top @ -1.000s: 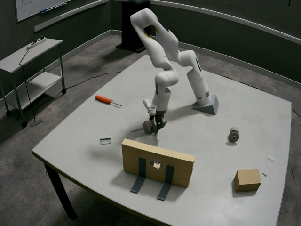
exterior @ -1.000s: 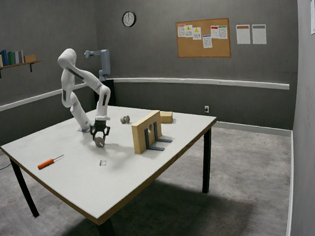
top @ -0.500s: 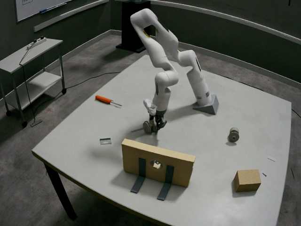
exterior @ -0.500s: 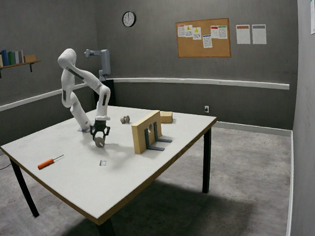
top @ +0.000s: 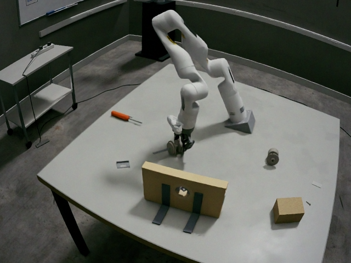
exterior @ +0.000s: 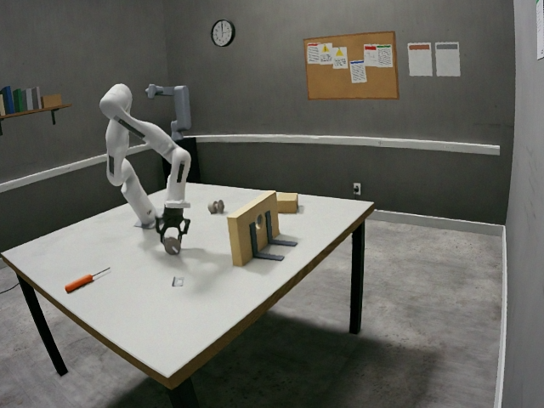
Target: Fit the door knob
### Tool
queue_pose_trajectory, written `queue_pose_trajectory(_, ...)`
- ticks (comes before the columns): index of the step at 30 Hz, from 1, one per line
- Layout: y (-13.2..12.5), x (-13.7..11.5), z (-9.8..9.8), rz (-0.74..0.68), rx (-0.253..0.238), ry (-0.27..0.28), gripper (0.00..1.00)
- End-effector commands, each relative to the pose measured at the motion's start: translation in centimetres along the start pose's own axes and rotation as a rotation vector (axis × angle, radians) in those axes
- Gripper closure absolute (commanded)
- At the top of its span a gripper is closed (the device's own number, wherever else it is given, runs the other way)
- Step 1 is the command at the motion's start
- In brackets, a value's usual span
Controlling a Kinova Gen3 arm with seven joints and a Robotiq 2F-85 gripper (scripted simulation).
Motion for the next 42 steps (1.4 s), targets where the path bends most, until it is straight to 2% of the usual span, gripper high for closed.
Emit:
queue_pose_trajectory(1, 0.0, 0.0, 0.2, -0.001, -0.001, 0.001, 0.37)
queue_pose_trajectory(5, 0.1, 0.0, 0.5, -0.001, -0.001, 0.001, 0.37)
queue_pose_trajectory(16, 0.8, 0.1, 3.0, -0.001, -0.001, 0.001, 0.37)
queue_pose_trajectory(29, 0.9, 0.1, 3.6, -0.001, -0.001, 0.001, 0.37)
queue_pose_trajectory(42, 1.6, 0.2, 6.1, -0.001, -0.001, 0.001, 0.37)
Point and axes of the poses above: the point where the finger pads meet when closed, its own z axis back along the fingers, its own y axis across the jaws, x = y × z, the point moved 3 cm from there along z, back along the fingers, and after that the axes turned 8 degrees about z, right-handed, at the moved point
